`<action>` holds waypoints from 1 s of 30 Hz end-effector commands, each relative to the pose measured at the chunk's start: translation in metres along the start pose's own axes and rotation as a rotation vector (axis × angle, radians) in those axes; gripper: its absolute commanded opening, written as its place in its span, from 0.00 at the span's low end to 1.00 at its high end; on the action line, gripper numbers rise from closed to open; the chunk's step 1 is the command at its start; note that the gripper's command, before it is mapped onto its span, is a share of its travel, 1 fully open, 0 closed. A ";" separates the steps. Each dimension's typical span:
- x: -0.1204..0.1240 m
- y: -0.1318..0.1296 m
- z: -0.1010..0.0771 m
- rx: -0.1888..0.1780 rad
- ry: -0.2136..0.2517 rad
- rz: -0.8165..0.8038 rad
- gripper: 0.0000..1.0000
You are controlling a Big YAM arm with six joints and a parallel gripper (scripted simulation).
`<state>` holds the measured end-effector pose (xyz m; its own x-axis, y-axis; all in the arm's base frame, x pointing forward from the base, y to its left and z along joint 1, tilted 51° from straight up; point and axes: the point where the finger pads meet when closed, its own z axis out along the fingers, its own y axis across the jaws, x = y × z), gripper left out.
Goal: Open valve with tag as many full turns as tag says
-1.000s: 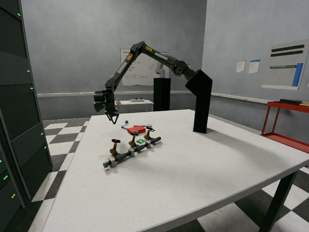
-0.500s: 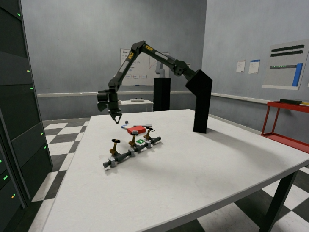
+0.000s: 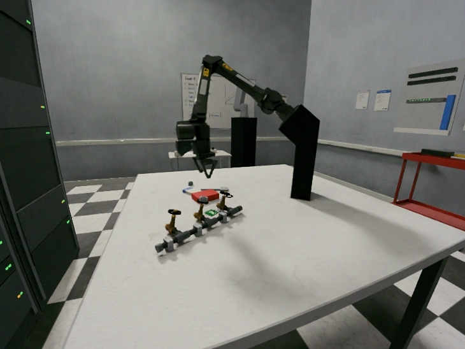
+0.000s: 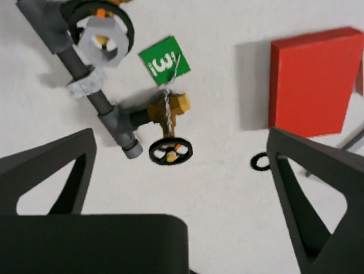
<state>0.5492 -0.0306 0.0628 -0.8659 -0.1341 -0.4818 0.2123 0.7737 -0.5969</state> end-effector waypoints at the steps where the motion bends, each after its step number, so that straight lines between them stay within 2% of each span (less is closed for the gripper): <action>1: 0.005 0.017 -0.032 -0.013 -0.059 0.132 1.00; 4: 0.010 0.020 -0.035 -0.013 -0.061 0.138 1.00; 5: -0.003 0.018 -0.037 -0.015 -0.075 0.153 1.00; 6: -0.003 0.018 -0.037 -0.015 -0.075 0.152 1.00; 9: 0.000 0.003 -0.025 0.005 -0.053 0.173 1.00; 12: 0.001 0.007 -0.027 -0.001 -0.054 0.166 1.00; 13: 0.013 0.011 -0.024 0.000 -0.038 0.147 1.00; 30: 0.011 0.010 -0.025 -0.001 -0.042 0.151 1.00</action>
